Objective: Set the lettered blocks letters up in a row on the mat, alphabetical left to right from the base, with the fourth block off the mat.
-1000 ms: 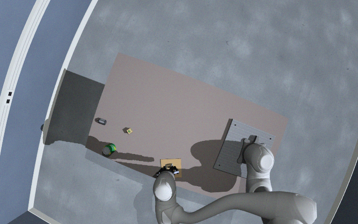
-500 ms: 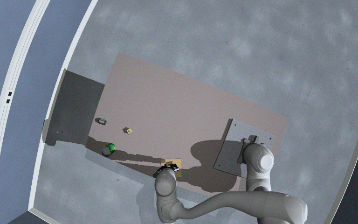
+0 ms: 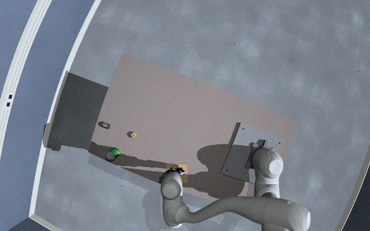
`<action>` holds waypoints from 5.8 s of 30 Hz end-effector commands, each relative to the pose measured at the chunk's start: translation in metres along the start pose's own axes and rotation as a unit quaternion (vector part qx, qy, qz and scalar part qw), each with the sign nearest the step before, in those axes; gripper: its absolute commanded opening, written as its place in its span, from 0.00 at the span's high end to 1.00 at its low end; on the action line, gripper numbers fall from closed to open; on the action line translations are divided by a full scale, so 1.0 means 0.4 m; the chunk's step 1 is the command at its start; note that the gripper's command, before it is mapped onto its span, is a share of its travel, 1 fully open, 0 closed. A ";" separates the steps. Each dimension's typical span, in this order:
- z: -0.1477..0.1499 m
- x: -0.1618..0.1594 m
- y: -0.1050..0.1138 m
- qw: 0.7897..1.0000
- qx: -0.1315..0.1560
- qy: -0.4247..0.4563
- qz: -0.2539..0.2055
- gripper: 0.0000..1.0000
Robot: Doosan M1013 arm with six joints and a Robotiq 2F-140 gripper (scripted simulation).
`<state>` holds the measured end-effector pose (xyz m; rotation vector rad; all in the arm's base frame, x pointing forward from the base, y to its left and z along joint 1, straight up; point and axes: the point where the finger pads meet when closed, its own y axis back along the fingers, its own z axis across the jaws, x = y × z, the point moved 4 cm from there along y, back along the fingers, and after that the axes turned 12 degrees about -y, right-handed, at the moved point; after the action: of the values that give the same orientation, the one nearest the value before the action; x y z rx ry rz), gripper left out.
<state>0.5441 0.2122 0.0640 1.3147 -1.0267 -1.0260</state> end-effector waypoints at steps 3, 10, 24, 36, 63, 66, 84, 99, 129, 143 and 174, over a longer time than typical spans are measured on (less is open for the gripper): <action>-0.001 0.000 0.000 1.000 0.001 0.000 0.000 0.76; -0.001 0.000 0.000 1.000 0.001 0.000 0.000 0.76; -0.001 0.000 -0.004 1.000 0.001 0.000 0.000 0.76; -0.001 0.000 -0.011 1.000 0.001 0.000 0.000 0.76; -0.001 0.000 -0.011 1.000 0.001 0.000 0.000 0.76; -0.001 0.000 -0.011 1.000 0.001 0.000 0.000 0.76; -0.001 0.000 -0.011 1.000 0.001 0.000 0.000 0.67; -0.001 0.000 -0.010 1.000 0.001 0.000 0.000 0.65; -0.001 0.000 0.213 1.000 0.001 0.000 0.000 0.65; -0.001 0.000 0.214 1.000 0.001 0.000 0.000 0.00; -0.001 0.000 0.365 1.000 0.001 0.000 0.000 0.00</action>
<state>0.5440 0.2123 0.1983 1.3152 -1.0271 -1.0257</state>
